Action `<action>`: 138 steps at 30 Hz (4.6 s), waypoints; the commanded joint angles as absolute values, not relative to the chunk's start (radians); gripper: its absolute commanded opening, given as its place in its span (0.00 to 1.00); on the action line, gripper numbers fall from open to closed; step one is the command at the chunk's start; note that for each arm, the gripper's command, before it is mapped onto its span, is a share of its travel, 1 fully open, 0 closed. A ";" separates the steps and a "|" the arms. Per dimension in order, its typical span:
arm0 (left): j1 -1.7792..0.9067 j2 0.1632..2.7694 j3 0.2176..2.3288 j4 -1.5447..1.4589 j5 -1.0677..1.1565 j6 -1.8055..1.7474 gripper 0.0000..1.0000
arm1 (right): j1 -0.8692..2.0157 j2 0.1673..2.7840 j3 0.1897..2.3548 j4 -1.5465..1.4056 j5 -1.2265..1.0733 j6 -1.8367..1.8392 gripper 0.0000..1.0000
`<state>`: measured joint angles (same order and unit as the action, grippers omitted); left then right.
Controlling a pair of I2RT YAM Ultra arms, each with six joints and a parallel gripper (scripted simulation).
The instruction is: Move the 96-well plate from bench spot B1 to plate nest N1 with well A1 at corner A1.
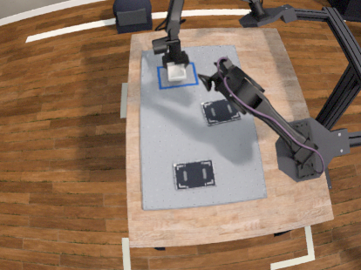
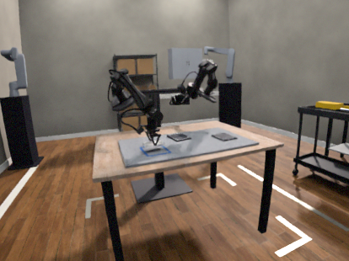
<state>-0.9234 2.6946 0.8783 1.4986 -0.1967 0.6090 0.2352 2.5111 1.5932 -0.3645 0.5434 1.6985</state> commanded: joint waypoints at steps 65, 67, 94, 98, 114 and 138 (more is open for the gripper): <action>-0.306 1.261 0.472 -0.266 0.478 1.365 1.00 | 0.850 2.990 1.850 -0.533 0.599 0.762 0.79; -0.308 1.260 0.472 -0.268 0.479 1.366 1.00 | 0.850 2.990 1.851 -0.533 0.599 0.762 0.79; -0.308 1.257 0.472 -0.272 0.479 1.368 1.00 | 0.823 3.045 1.887 -0.478 0.613 0.715 0.79; -0.308 1.257 0.472 -0.272 0.479 1.368 1.00 | 0.821 3.052 1.892 -0.473 0.613 0.711 0.79; -0.308 1.257 0.472 -0.272 0.479 1.368 1.00 | 0.806 3.073 1.910 -0.502 0.603 0.722 0.79; -0.308 1.257 0.472 -0.272 0.479 1.368 1.00 | 0.804 3.101 1.957 -0.508 0.604 0.718 0.79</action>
<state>-0.3092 1.2846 0.4931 -0.2592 0.4580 1.3598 0.7834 3.1081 1.9320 -0.4938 0.6003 0.7040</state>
